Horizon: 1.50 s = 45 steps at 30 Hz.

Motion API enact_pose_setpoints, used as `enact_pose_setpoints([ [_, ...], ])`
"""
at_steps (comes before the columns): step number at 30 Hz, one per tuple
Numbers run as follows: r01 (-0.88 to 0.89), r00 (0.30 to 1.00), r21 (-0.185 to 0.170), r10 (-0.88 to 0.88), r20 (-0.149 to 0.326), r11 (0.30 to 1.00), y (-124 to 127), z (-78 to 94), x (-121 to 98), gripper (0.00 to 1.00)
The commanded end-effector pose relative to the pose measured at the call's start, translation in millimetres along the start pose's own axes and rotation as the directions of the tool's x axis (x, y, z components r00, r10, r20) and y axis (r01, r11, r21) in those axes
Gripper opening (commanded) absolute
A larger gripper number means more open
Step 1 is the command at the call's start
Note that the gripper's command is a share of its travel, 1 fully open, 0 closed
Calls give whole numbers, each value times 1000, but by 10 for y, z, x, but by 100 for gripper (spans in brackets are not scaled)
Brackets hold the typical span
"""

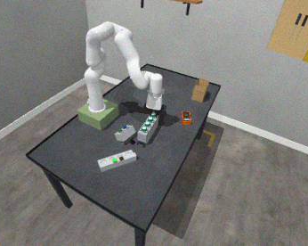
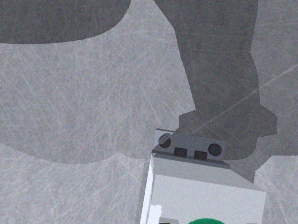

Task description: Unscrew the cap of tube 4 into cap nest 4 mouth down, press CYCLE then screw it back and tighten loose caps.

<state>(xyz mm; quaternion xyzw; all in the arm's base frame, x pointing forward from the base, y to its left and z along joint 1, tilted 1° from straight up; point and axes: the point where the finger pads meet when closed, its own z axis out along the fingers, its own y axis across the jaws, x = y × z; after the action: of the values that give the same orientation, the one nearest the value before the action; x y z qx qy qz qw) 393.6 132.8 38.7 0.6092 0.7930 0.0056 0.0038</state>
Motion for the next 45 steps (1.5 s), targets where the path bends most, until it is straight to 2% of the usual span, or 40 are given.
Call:
enact_pose_setpoints([
  [1, -103, 995, -4, 103, -2, 995, 14, -10, 1, 0],
  [17, -374, 927, -3, 374, -3, 927, 14, -10, 1, 0],
  [22, -382, 924, -3, 382, -3, 924, 14, -10, 1, 0],
  [23, -382, 924, -3, 382, -3, 924, 14, -10, 1, 46],
  [35, -382, 924, -3, 382, -3, 924, 14, -10, 1, 46],
  [45, -382, 924, -3, 382, -3, 924, 14, -281, 1, 46],
])
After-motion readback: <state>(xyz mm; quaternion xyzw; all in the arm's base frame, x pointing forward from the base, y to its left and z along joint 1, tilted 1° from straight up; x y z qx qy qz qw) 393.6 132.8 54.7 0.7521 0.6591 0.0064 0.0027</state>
